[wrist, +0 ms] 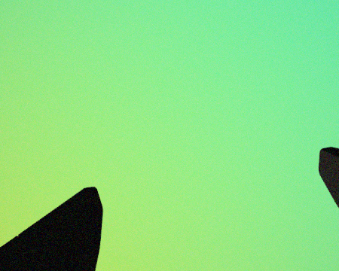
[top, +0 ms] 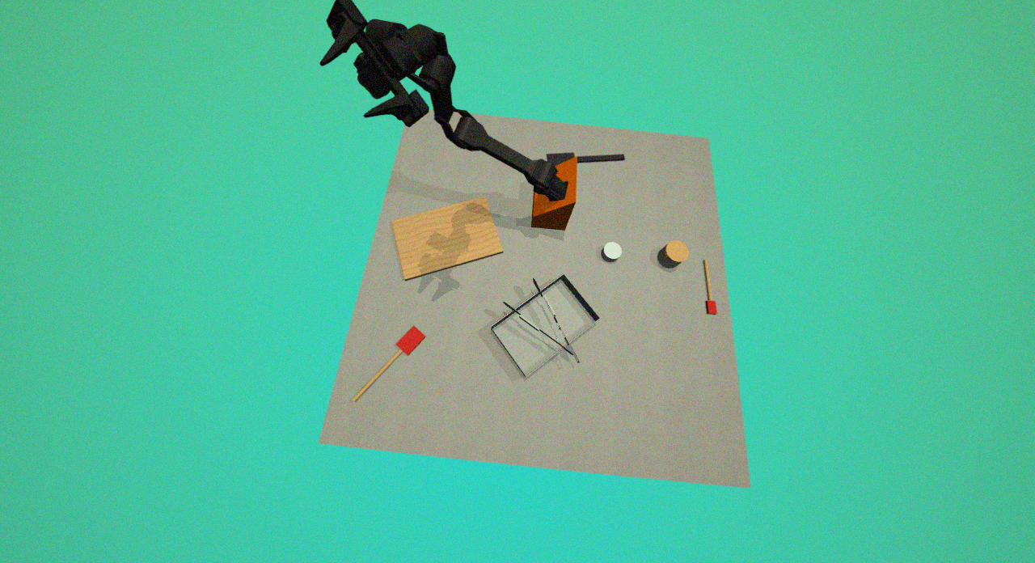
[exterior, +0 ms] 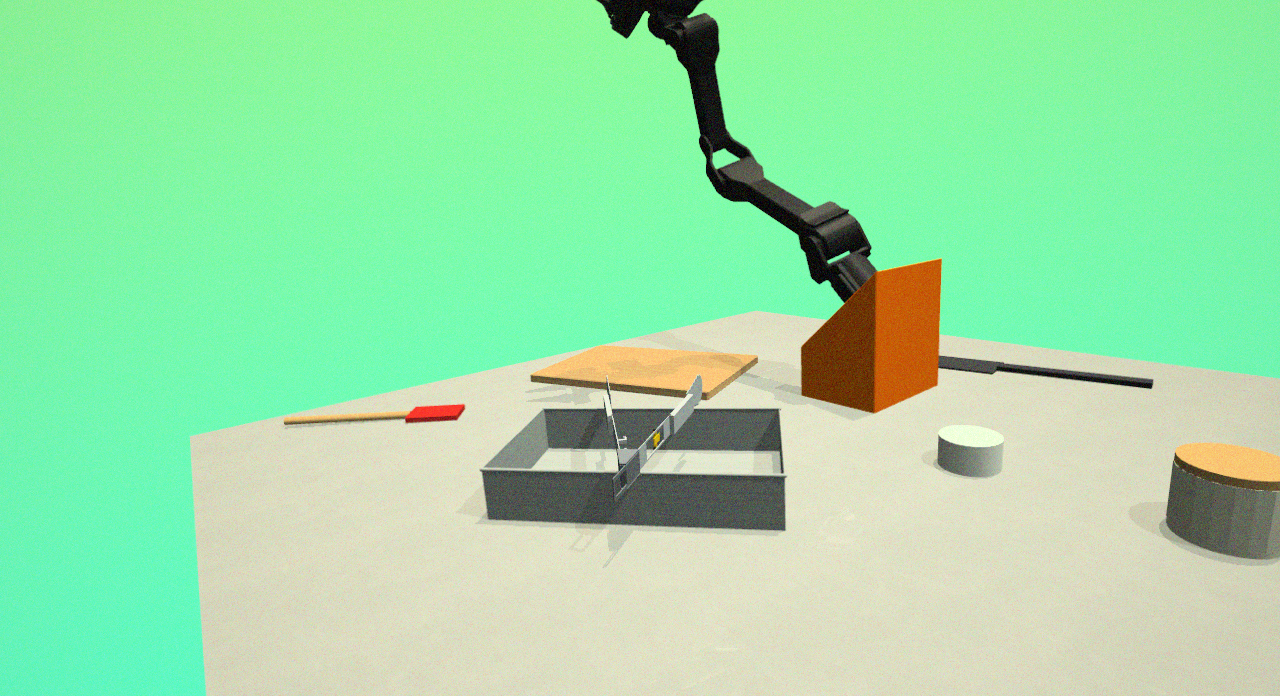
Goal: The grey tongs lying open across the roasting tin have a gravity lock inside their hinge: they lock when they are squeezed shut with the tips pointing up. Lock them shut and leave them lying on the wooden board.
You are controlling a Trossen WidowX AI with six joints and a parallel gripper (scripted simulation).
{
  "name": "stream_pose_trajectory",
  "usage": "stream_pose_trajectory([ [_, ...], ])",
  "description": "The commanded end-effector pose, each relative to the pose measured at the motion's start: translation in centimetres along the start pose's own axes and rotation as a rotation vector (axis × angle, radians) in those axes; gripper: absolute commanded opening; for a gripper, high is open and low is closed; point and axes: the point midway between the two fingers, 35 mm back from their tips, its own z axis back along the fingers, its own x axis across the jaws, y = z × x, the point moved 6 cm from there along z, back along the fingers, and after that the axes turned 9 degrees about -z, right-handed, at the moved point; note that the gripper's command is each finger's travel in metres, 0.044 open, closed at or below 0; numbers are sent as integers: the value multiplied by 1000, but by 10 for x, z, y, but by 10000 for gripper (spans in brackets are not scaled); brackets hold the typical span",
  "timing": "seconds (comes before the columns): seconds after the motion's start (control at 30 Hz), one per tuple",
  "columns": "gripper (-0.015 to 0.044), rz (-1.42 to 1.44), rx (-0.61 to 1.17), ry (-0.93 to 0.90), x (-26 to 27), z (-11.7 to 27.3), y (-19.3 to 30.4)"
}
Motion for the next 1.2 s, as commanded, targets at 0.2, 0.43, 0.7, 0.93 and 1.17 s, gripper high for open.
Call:
stream_pose_trajectory([
  [0.2, 440, 50, -8, -4, -11, -8, 10],
  [0.43, 440, 124, 2, 8, -30, -18, 26],
  [0.7, 440, 172, 15, 52, -59, -33, 48],
  [0.93, 440, 276, 24, 185, -134, -63, 77],
  [1.17, 440, 332, 4, 299, -190, -85, 83],
])
